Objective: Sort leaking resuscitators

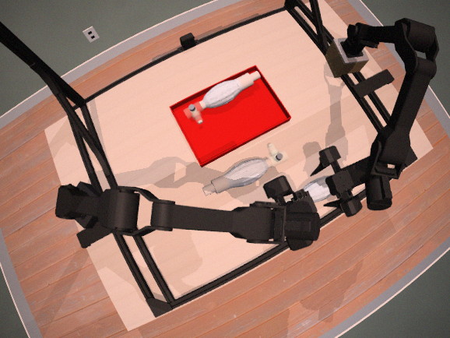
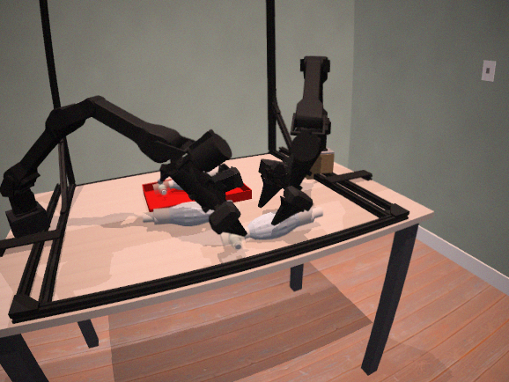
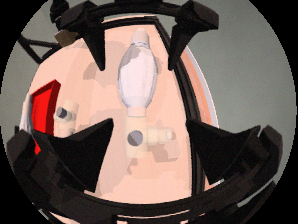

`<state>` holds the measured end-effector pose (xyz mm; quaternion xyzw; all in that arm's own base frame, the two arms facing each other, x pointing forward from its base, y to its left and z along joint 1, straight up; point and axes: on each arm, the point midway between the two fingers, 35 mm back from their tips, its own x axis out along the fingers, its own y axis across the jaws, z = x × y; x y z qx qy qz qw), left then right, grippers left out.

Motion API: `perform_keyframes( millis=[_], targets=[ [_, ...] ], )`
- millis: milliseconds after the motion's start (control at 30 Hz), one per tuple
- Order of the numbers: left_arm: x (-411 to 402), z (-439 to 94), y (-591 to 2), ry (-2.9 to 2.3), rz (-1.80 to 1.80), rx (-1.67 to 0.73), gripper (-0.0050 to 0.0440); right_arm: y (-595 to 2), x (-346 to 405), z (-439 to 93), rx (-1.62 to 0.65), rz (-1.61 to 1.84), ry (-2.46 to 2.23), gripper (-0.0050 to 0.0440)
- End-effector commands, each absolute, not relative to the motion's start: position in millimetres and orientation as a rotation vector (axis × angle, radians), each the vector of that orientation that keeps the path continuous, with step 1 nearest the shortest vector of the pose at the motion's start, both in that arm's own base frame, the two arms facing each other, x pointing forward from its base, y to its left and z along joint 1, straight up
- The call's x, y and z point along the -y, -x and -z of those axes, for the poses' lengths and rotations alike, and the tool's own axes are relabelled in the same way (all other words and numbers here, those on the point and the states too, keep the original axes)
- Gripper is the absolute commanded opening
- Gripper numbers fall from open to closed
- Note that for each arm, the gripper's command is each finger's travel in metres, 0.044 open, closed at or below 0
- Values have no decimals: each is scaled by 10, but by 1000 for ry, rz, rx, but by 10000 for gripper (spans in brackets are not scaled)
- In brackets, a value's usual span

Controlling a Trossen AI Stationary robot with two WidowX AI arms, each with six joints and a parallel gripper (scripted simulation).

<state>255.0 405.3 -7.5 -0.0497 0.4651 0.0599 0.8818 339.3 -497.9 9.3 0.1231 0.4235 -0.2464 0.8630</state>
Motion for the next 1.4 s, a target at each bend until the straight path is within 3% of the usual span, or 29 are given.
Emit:
perform_keyframes(
  millis=[0, 200, 233, 1333, 1367],
  targets=[
    [-4061, 77, -2550, 102, -124, -968, 440, -3389, 4959, -64, -893, 513, -262, 409],
    [-4061, 77, -2550, 102, -124, -968, 440, -3389, 4959, -64, -893, 513, -262, 409],
    [-4061, 471, -2550, 103, -125, -969, 440, -3391, 4955, 439, -902, 514, -266, 409],
    [-4054, 472, -2553, 101, -124, -966, 440, -3388, 4958, 441, -901, 514, -265, 409],
    [-4054, 465, -2554, 100, -124, -967, 440, -3399, 4967, 395, -893, 514, -262, 0]
  ],
)
